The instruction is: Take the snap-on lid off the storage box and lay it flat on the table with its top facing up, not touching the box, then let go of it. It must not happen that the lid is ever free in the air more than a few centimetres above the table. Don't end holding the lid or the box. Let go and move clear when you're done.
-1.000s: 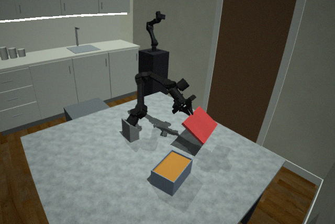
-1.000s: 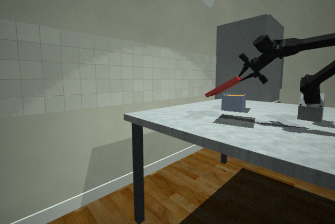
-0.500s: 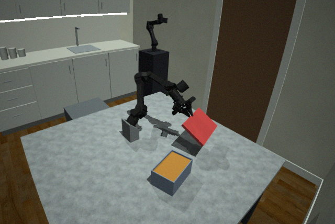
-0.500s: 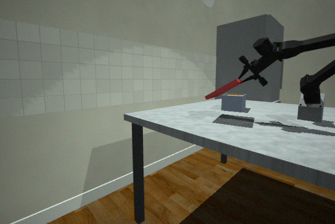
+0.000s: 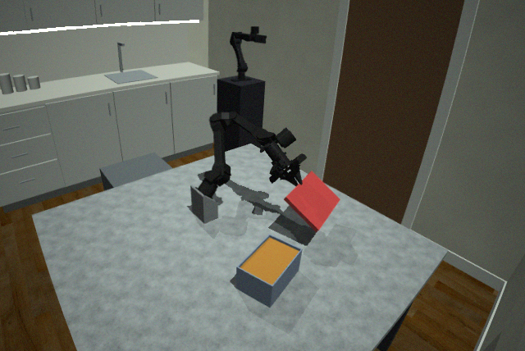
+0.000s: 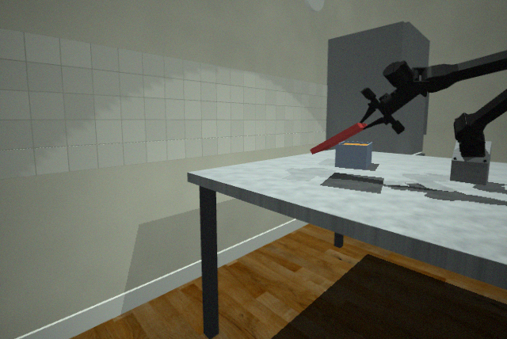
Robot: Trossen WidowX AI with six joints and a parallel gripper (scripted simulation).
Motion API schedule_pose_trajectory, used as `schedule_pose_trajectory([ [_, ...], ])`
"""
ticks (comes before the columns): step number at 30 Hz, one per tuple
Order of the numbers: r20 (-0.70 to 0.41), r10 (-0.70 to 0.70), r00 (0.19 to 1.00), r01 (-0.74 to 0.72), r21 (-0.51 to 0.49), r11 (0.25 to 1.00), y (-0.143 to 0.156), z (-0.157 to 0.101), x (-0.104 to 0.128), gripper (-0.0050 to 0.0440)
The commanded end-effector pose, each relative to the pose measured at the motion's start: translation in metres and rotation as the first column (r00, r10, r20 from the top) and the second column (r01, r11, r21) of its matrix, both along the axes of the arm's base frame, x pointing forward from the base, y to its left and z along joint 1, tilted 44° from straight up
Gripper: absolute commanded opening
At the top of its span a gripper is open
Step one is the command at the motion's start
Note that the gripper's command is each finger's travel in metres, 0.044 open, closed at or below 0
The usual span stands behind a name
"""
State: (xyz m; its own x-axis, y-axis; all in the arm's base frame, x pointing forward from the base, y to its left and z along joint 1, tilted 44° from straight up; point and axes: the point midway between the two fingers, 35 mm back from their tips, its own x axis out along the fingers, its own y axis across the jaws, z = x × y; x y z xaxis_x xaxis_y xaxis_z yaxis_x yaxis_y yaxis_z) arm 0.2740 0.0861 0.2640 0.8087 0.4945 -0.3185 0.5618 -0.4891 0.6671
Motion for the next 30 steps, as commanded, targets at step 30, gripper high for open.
schedule_pose_trajectory([
  [30, 0.001, -0.008, 1.000, 0.008, -0.001, 1.000, 0.017, -0.019, 0.003, -0.0050],
])
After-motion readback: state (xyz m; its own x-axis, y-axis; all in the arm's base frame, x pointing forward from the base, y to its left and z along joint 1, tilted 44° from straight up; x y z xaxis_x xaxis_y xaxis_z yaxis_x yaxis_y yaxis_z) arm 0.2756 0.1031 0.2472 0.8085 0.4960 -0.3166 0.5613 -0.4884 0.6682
